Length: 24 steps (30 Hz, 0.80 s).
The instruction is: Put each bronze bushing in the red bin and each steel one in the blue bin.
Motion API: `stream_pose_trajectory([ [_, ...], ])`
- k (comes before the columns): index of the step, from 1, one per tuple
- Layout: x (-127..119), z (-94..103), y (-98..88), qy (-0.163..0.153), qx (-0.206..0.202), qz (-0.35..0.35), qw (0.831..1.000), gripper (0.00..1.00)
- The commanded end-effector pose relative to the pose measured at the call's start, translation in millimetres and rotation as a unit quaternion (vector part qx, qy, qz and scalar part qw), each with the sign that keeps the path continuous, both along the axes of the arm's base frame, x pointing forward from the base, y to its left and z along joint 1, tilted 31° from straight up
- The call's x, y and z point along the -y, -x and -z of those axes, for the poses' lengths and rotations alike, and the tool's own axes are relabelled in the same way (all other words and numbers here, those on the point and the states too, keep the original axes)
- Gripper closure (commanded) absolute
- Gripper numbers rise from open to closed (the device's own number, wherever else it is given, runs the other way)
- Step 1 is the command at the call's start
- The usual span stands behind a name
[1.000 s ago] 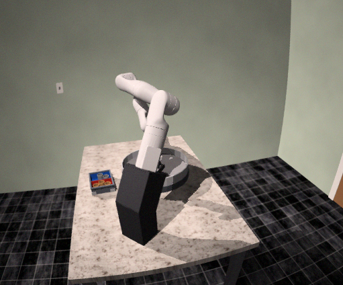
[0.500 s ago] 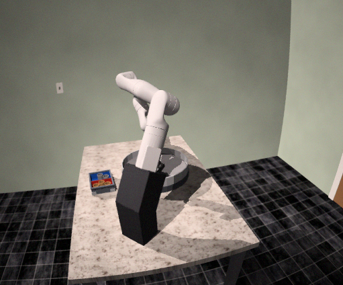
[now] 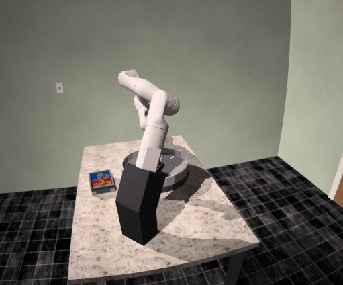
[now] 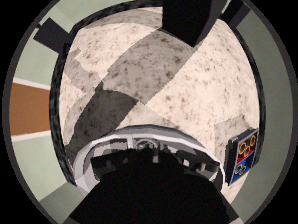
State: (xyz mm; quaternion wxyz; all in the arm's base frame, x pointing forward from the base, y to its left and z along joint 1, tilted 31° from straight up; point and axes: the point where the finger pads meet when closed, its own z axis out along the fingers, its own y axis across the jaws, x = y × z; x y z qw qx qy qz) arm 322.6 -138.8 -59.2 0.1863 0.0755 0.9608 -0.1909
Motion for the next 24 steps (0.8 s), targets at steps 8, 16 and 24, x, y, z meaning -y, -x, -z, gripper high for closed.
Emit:
stream_pose_trajectory([
  [8,-1.3,-3.2,1.1,-0.001,0.003,-0.001,1.0,1.0],
  [16,-2.0,-5.6,2.1,-0.002,0.006,-0.001,1.0,1.0],
  [24,-2.2,-6.2,2.3,-0.002,0.006,-0.001,1.0,1.0],
])
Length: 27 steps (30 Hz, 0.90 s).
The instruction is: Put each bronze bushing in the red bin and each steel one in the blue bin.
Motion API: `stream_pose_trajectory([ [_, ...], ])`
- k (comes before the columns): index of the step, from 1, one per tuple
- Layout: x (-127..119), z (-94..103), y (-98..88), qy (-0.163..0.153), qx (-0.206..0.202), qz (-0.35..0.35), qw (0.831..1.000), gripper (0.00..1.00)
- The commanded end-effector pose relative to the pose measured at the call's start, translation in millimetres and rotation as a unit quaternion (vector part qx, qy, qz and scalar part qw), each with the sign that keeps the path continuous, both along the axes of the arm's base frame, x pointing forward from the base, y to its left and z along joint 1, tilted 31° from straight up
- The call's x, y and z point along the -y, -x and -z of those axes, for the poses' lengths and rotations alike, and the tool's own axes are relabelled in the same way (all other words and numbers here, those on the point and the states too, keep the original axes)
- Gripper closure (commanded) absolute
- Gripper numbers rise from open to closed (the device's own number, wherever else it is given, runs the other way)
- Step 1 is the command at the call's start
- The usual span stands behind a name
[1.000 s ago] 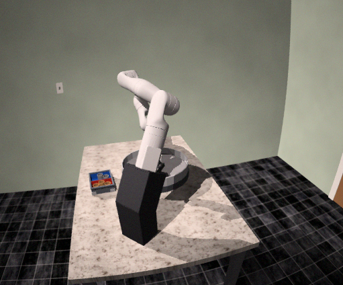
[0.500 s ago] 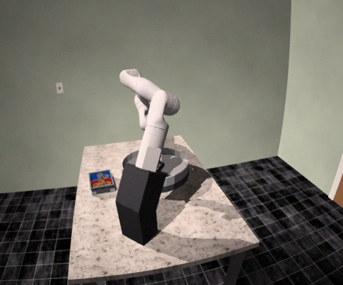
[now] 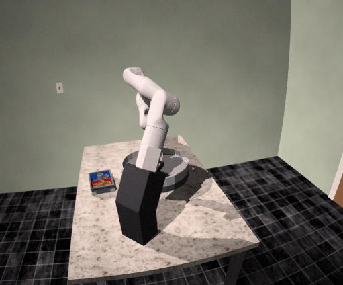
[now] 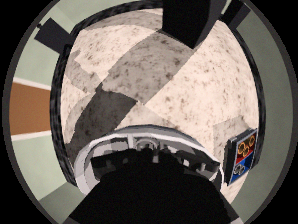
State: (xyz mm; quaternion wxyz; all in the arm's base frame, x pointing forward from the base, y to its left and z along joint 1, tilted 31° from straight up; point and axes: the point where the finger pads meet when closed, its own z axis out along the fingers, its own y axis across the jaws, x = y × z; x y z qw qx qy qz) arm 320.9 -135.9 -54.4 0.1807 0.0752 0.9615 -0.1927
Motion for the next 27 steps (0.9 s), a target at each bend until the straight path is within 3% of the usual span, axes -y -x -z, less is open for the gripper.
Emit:
stream_pose_trajectory([
  [1,-0.4,-0.9,0.2,0.0,0.001,0.0,1.0,1.0],
  [23,-1.7,-6.4,2.6,-0.003,0.012,-0.002,1.0,1.0],
  [27,-3.2,-6.7,2.2,0.0,-0.001,0.001,1.0,1.0],
])
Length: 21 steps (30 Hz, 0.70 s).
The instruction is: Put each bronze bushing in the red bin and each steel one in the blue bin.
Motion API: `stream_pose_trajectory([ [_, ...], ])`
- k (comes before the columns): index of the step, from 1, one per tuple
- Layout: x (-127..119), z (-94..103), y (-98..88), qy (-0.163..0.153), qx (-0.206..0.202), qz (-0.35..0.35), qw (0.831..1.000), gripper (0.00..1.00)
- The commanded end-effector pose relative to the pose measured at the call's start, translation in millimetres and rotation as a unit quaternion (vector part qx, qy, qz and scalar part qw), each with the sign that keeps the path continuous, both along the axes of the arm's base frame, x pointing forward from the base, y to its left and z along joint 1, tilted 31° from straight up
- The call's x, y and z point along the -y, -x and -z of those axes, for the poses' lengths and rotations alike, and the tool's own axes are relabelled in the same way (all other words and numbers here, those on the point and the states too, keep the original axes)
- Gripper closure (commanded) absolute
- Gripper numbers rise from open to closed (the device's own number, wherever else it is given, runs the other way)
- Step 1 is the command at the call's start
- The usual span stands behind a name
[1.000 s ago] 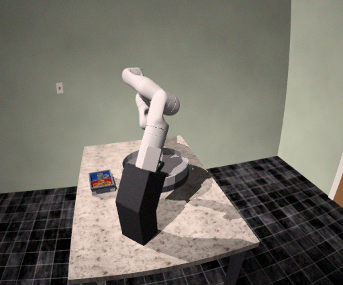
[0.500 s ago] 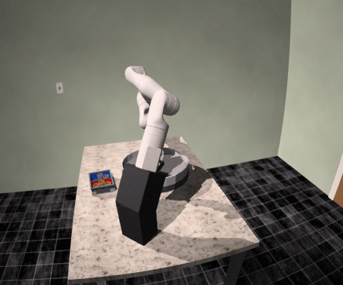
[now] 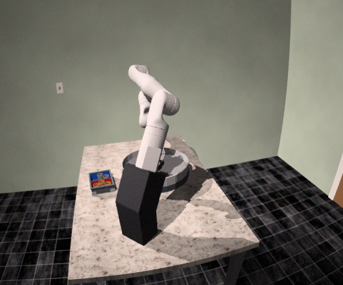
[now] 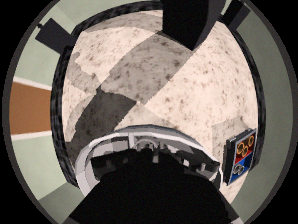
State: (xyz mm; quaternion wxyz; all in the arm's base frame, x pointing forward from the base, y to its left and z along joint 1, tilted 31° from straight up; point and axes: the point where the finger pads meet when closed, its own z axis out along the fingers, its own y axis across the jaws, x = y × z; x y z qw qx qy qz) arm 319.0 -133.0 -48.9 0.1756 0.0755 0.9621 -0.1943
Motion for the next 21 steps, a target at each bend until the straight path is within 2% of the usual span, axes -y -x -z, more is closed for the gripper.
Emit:
stream_pose_trajectory([
  [1,-0.4,-1.8,0.7,-0.002,0.006,-0.001,1.0,1.0],
  [21,-1.1,-6.0,2.8,-0.004,0.017,-0.003,1.0,1.0],
])
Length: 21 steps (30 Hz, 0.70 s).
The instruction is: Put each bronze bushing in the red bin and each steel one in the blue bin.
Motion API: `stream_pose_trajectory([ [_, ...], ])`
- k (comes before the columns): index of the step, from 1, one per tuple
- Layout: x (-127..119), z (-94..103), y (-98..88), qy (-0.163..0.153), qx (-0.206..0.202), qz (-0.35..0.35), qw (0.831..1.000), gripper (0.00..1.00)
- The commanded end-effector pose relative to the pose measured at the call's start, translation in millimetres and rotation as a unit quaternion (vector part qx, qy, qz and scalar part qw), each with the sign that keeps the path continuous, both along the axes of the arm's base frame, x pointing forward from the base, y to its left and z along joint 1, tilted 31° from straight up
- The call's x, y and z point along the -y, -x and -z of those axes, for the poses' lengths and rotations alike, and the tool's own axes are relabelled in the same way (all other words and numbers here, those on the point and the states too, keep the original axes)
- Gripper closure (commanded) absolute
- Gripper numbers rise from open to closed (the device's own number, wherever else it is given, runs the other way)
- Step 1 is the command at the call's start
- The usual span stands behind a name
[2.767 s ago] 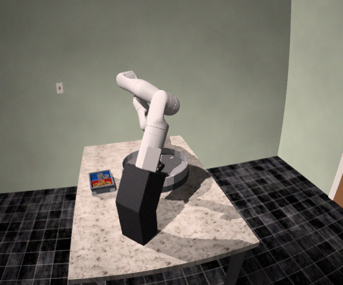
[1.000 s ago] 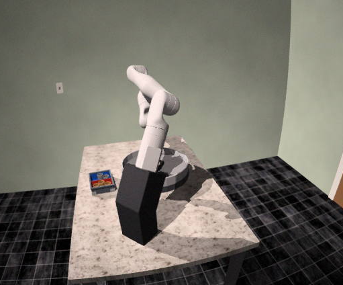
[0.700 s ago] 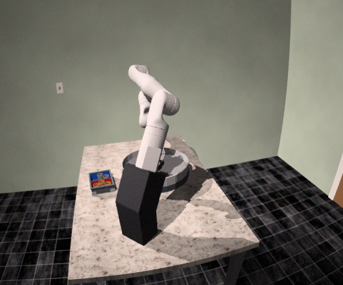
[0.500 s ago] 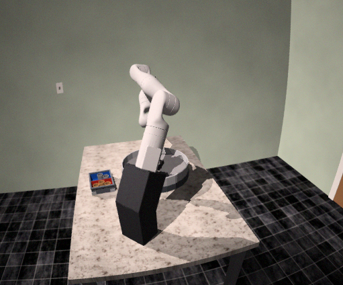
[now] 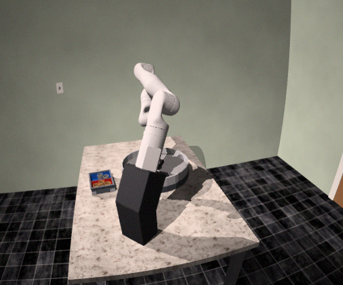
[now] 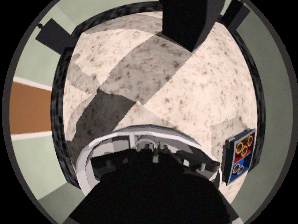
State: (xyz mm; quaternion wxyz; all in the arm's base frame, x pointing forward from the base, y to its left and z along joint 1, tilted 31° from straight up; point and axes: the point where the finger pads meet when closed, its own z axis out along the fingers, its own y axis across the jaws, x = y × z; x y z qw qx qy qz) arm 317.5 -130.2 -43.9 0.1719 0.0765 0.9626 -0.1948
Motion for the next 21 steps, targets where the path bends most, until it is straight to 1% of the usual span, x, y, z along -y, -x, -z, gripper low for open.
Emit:
stream_pose_trajectory([
  [1,1.7,-1.0,1.3,-0.004,0.02,-0.005,1.0,1.0],
  [2,1.7,-1.0,1.3,-0.004,0.02,-0.005,1.0,1.0],
  [3,-0.5,-0.9,0.2,-0.001,0.002,-0.001,1.0,1.0],
  [21,-0.7,-6.2,3.3,-0.004,0.021,-0.005,1.0,1.0],
])
